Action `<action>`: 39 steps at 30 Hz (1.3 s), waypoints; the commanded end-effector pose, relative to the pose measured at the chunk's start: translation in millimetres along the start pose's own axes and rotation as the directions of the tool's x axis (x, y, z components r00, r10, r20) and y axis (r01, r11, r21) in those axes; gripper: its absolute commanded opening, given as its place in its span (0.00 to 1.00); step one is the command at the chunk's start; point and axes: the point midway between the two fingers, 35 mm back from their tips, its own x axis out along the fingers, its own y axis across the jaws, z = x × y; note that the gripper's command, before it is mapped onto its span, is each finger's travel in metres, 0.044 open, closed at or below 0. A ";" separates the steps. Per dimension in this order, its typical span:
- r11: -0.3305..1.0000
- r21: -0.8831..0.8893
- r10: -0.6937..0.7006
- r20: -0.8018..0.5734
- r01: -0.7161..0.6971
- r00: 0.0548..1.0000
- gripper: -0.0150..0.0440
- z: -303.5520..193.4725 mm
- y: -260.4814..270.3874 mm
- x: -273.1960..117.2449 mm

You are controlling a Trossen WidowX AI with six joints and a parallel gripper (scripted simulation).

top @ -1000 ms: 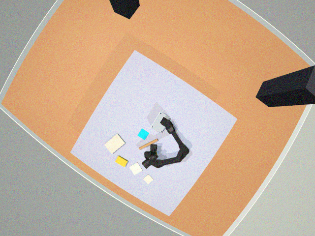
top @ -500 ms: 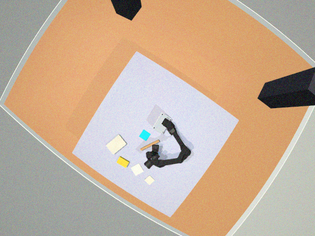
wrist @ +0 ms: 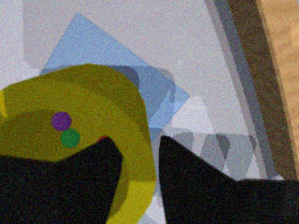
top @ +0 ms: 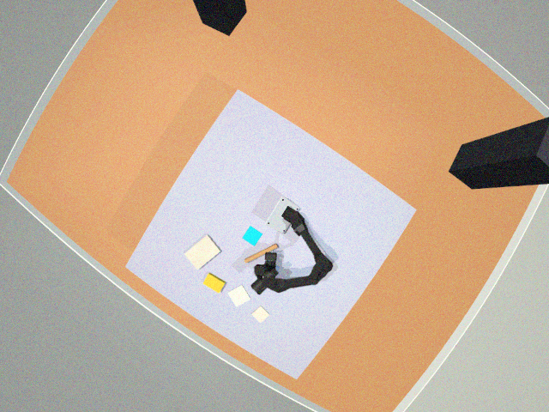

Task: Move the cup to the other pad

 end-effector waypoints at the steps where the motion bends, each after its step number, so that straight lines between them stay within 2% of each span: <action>1: 1.000 -0.001 0.000 0.000 0.000 1.000 0.36 -0.1 0.1 -0.2; 9: 1.000 -0.001 0.000 0.000 0.000 1.000 0.25 -0.1 0.1 -0.2; 29: 1.000 0.004 0.003 -0.002 -0.003 1.000 0.25 0.7 -0.2 -57.2; 39: 1.000 0.008 0.007 -0.005 -0.007 1.000 0.25 0.5 0.0 -55.6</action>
